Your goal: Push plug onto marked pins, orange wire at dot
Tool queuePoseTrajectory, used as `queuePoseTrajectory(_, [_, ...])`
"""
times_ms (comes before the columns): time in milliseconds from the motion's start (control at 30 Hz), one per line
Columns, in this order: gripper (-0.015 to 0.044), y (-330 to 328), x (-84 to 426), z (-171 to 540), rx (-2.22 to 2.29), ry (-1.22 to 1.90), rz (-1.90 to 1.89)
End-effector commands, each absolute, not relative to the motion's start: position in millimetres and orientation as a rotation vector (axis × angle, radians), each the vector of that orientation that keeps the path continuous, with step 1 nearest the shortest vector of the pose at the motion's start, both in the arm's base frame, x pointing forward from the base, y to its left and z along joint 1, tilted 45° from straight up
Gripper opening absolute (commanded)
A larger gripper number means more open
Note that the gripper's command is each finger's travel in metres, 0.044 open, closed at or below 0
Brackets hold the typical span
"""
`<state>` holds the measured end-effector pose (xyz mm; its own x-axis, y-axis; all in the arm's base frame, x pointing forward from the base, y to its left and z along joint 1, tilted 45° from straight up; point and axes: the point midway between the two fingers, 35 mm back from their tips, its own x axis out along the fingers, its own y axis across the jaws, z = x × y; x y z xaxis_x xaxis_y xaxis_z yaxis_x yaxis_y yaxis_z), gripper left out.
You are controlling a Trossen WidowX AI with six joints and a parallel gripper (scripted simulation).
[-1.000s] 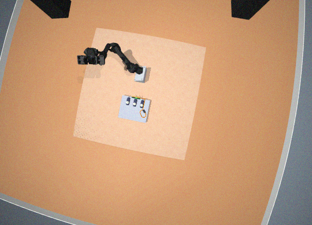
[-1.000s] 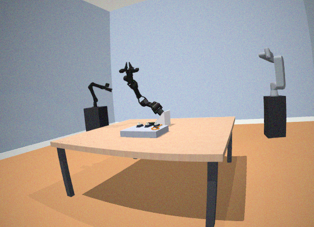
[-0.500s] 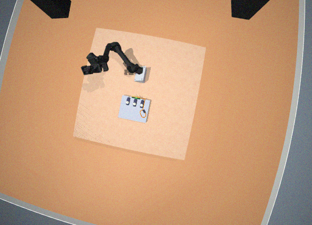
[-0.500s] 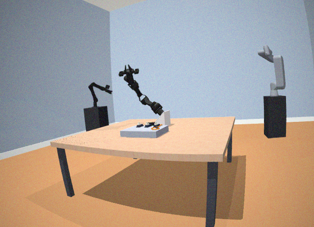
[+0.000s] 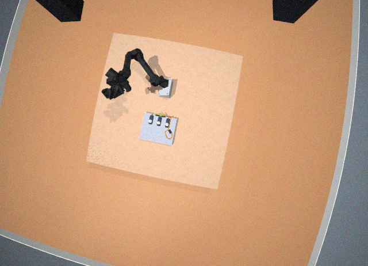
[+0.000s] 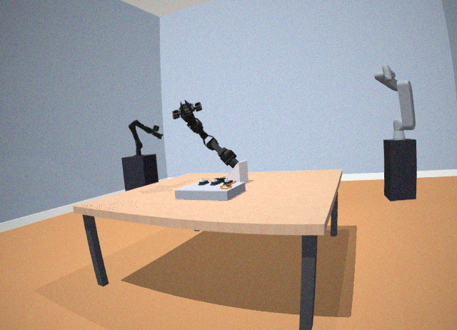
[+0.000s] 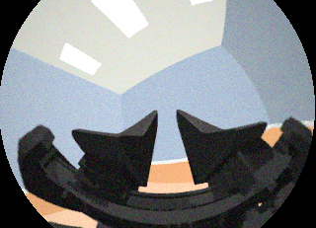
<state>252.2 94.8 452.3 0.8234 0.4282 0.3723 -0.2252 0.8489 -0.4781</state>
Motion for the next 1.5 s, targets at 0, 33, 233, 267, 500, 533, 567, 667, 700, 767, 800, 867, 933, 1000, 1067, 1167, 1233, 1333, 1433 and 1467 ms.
queuePoseTrajectory(0, [0.0115,85,267,434,-0.379,-0.414,0.324])
queuePoseTrajectory(33, [0.0115,82,269,430,-0.367,-0.4,0.315])
queuePoseTrajectory(233, [0.0115,67,283,410,-0.294,-0.319,0.261])
queuePoseTrajectory(267, [0.0115,65,285,407,-0.281,-0.307,0.251])
queuePoseTrajectory(500, [0.0115,45,298,383,-0.194,-0.221,0.18])
queuePoseTrajectory(533, [0.0115,43,299,379,-0.181,-0.209,0.169])
queuePoseTrajectory(567, [0.0115,40,301,376,-0.169,-0.198,0.158])
queuePoseTrajectory(667, [0.0115,31,305,365,-0.13,-0.164,0.123])
queuePoseTrajectory(700, [0.0115,28,306,361,-0.117,-0.153,0.111])
queuePoseTrajectory(767, [0.0115,22,309,354,-0.091,-0.131,0.087])
queuePoseTrajectory(800, [0.0115,19,310,350,-0.078,-0.121,0.075])
queuePoseTrajectory(867, [0.0115,12,312,343,-0.052,-0.101,0.051])
queuePoseTrajectory(933, [0.0115,6,314,335,-0.026,-0.081,0.025])
queuePoseTrajectory(1000, [0.0115,1,318,328,-0.005,-0.051,0.002])
queuePoseTrajectory(1067, [0.0115,1,324,323,-0.007,-0.016,-0.005])
queuePoseTrajectory(1167, [0.0115,1,340,312,-0.014,0.068,-0.021])
queuePoseTrajectory(1233, [0.0115,1,351,303,-0.022,0.13,-0.033])
queuePoseTrajectory(1333, [0.0115,2,366,288,-0.036,0.222,-0.049])
queuePoseTrajectory(1433, [0.0115,3,380,272,-0.055,0.314,-0.065])
queuePoseTrajectory(1467, [0.0115,3,384,267,-0.062,0.344,-0.07])
